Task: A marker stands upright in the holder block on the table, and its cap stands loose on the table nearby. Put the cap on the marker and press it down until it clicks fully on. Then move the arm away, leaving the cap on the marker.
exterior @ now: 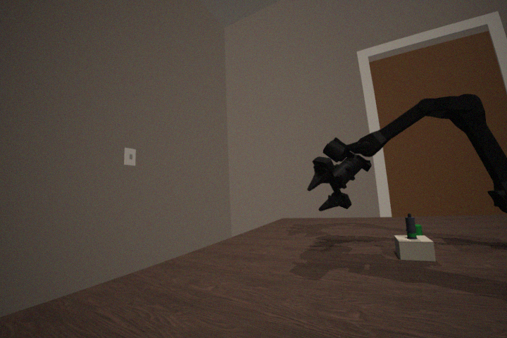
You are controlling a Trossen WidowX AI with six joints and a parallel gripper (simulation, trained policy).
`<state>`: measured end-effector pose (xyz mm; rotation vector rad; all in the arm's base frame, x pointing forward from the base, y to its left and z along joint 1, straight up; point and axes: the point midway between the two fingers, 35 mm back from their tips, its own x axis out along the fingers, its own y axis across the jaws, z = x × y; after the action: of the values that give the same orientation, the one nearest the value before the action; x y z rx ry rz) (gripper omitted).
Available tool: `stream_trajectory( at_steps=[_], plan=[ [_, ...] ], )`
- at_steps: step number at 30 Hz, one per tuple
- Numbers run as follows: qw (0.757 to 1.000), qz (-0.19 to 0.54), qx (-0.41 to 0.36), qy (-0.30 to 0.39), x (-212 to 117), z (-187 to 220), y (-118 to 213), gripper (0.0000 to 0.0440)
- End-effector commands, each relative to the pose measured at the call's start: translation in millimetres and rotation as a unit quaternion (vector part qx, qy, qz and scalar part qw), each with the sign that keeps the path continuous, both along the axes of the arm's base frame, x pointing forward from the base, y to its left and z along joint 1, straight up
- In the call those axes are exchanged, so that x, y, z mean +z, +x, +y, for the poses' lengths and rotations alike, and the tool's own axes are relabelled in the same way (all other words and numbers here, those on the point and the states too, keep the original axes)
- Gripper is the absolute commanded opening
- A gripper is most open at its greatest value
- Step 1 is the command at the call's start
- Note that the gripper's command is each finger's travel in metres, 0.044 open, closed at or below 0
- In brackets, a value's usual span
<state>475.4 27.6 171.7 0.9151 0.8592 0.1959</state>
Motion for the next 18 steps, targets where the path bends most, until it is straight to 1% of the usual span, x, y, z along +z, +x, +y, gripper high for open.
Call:
stream_trajectory(
  at_steps=[1, 6, 7, 18],
  plan=[
    [1.000, 0.003, -0.003, -0.001, 0.4, -1.8, -1.7, 0.0375],
    [0.999, 0.024, -0.021, -0.006, 3.4, -10.0, -11.4, 0.0247],
    [0.999, 0.028, -0.024, -0.006, 4.4, -11.2, -13.6, 0.0233],
    [0.996, 0.068, -0.049, -0.019, 10.6, -21.4, -38.5, 0.0250]
  ],
)
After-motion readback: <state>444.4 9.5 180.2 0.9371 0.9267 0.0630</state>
